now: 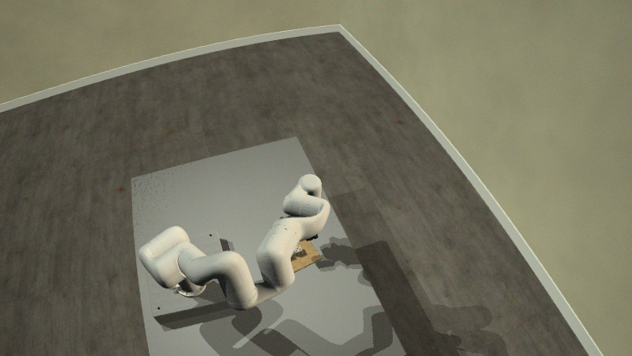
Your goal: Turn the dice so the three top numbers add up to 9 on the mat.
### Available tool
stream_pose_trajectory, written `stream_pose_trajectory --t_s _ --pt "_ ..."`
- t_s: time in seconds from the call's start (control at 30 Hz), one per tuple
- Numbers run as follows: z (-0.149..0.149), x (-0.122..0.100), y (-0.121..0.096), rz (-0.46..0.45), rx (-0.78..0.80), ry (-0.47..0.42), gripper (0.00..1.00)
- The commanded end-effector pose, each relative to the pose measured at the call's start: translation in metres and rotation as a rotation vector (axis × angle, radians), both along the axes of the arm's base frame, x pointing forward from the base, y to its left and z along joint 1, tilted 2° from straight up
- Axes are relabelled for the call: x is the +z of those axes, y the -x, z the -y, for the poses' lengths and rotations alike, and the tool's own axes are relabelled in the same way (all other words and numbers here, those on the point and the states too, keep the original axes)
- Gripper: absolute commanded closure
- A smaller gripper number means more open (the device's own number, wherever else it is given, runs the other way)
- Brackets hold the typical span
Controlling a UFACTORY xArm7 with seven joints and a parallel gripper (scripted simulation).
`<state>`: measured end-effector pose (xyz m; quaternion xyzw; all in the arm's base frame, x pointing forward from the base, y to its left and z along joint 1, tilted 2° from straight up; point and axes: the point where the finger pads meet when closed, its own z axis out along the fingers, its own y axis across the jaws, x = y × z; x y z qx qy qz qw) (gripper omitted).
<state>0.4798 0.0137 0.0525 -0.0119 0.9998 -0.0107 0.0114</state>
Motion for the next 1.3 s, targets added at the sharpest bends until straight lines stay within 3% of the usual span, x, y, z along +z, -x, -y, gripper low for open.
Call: stream_pose_trajectory --t_s 0.0,0.07,0.57,1.27 --pt "0.0 -0.01 -0.001 0.003 0.0 0.0 0.73" --pt "0.0 -0.01 -0.001 0.003 0.0 0.0 0.73" --pt "0.001 -0.075 -0.003 0.003 0.0 0.0 0.73" --pt "0.002 -0.086 -0.004 0.003 0.0 0.0 0.73"
